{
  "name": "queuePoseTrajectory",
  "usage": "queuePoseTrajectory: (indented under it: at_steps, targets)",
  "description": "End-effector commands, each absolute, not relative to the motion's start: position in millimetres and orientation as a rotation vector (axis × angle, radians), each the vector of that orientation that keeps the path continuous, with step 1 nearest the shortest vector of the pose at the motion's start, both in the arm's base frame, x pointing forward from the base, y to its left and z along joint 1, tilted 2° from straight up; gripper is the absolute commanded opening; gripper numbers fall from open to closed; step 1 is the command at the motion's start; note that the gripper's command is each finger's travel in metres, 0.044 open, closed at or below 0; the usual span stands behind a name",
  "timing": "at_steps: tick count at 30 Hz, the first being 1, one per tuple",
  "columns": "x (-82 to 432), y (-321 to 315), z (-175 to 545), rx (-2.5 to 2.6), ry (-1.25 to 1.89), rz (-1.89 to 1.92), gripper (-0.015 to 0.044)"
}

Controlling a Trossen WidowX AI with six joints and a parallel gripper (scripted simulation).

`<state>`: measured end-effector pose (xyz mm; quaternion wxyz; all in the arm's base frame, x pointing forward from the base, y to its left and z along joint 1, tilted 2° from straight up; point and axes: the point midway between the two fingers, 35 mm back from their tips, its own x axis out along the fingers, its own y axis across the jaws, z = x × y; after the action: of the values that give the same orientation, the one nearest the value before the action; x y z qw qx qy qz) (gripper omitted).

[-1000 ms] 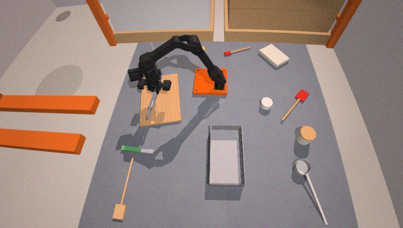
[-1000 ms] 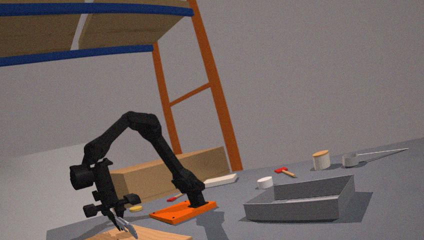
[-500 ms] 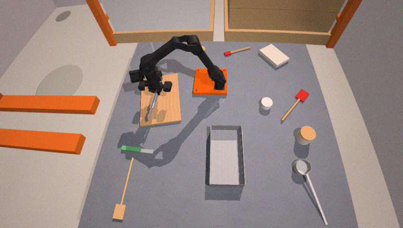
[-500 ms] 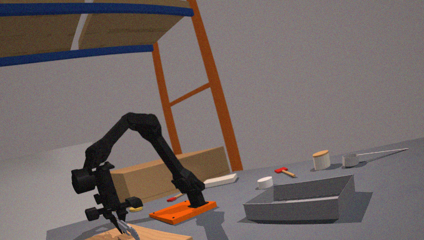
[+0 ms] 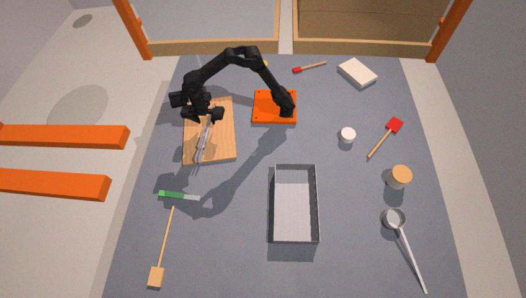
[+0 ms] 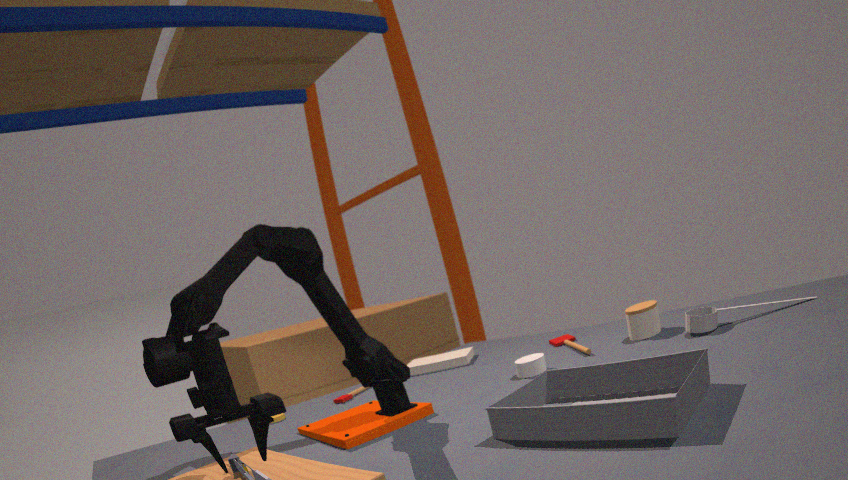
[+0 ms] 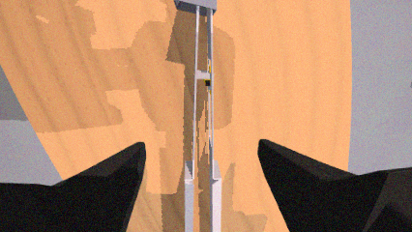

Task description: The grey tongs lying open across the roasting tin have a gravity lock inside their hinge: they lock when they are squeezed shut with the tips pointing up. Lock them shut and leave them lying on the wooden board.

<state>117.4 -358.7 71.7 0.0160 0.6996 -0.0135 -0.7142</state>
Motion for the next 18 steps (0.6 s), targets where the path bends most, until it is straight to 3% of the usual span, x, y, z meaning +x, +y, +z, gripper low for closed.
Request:
queuePoseTrajectory:
  at_steps: [1,8,18]
  targets:
    - [117.4,-358.6,71.8,2.176,-0.041,-2.221,0.0428]
    - [100.3,-369.8,88.1,2.174,-0.042,-2.219,0.0440]
    - [-11.2,-392.9,179.7,2.159,-0.044,-2.225,0.0440]
